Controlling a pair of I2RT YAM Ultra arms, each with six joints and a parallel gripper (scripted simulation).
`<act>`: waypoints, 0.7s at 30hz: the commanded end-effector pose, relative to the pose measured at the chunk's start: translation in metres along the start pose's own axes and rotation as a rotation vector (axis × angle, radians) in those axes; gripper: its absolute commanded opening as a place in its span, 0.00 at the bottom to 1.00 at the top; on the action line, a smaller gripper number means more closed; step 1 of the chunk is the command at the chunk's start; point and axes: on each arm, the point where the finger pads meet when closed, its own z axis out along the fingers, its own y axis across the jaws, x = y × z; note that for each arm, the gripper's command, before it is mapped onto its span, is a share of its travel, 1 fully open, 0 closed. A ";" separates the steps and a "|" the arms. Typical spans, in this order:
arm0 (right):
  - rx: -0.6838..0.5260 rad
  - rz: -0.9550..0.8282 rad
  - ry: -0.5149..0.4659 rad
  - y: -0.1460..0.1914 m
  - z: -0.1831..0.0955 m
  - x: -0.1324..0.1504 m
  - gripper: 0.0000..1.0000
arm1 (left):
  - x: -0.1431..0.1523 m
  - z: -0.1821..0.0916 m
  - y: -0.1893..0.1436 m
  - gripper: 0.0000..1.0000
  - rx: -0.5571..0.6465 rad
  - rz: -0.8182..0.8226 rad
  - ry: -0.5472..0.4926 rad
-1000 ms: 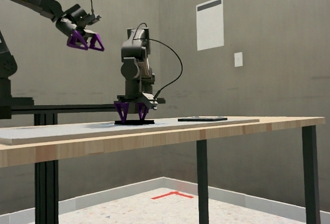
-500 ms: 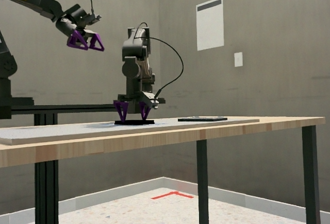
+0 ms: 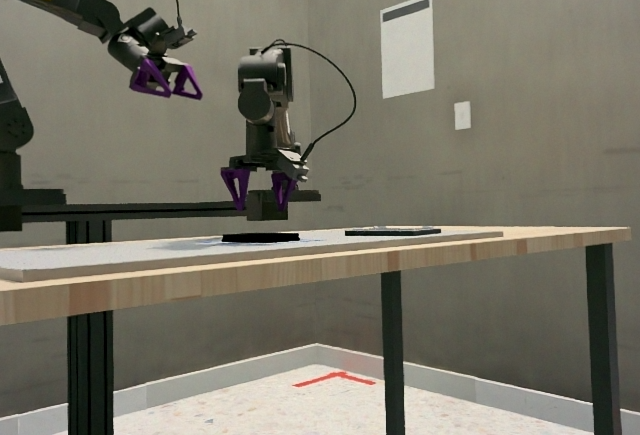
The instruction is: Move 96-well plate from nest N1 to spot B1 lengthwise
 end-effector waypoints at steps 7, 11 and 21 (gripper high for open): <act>0.007 0.023 -0.030 0.001 -0.004 -0.013 1.00 | -0.019 -0.034 -0.018 1.00 0.088 0.204 -0.210; 0.007 0.023 -0.030 0.001 -0.004 -0.013 1.00 | -0.016 -0.035 -0.014 1.00 0.091 0.289 -0.252; 0.007 0.023 -0.030 0.001 -0.004 -0.013 1.00 | -0.002 -0.046 -0.003 1.00 0.126 0.497 -0.373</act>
